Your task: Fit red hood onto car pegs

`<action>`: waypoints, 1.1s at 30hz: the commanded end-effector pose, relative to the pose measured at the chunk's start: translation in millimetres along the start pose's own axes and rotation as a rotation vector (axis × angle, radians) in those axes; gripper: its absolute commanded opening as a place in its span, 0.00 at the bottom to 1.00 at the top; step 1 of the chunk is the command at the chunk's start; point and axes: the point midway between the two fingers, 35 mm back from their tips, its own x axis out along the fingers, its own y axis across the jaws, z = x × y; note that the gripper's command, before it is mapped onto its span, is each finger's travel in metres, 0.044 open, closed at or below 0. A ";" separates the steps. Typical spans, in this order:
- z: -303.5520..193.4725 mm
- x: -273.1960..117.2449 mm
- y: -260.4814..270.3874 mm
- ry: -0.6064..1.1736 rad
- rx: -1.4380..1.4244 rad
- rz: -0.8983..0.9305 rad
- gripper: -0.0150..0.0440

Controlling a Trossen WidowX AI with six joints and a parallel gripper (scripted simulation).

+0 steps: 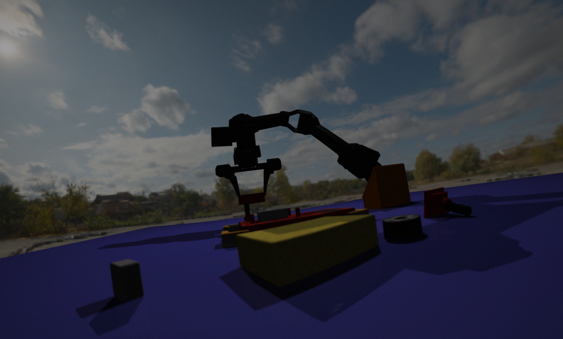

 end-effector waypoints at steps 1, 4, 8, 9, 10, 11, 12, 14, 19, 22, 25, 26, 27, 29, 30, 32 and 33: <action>-0.2 -13.2 -0.4 -0.004 0.007 -0.002 0.25; -0.2 -18.9 -0.4 -0.004 0.007 -0.002 0.25; -0.8 -17.3 -0.2 0.000 -0.002 -0.004 0.25; -0.8 -17.3 -0.1 0.000 -0.015 -0.003 0.25; -1.0 -17.3 0.0 0.000 -0.037 -0.003 0.25; -1.1 -17.4 0.2 0.000 -0.064 -0.003 0.25; -1.3 -17.4 0.3 0.000 -0.091 -0.003 0.25; -1.6 -17.5 0.6 -0.001 -0.144 -0.003 0.25; -2.4 -17.8 1.4 -0.001 -0.277 -0.003 0.25; -2.9 -17.9 1.9 -0.001 -0.356 -0.002 0.25; -3.4 -18.1 2.3 -0.001 -0.436 -0.002 0.25; -3.6 -18.2 2.5 -0.001 -0.463 -0.002 0.25; -3.8 -18.2 2.7 -0.001 -0.489 -0.002 0.25; -4.1 -18.3 3.0 -0.001 -0.543 -0.002 0.25; -4.2 -18.4 3.1 -0.001 -0.569 -0.002 0.25; -4.6 -18.5 3.5 -0.002 -0.622 -0.002 0.25; -4.7 -18.5 3.6 -0.002 -0.649 -0.002 0.25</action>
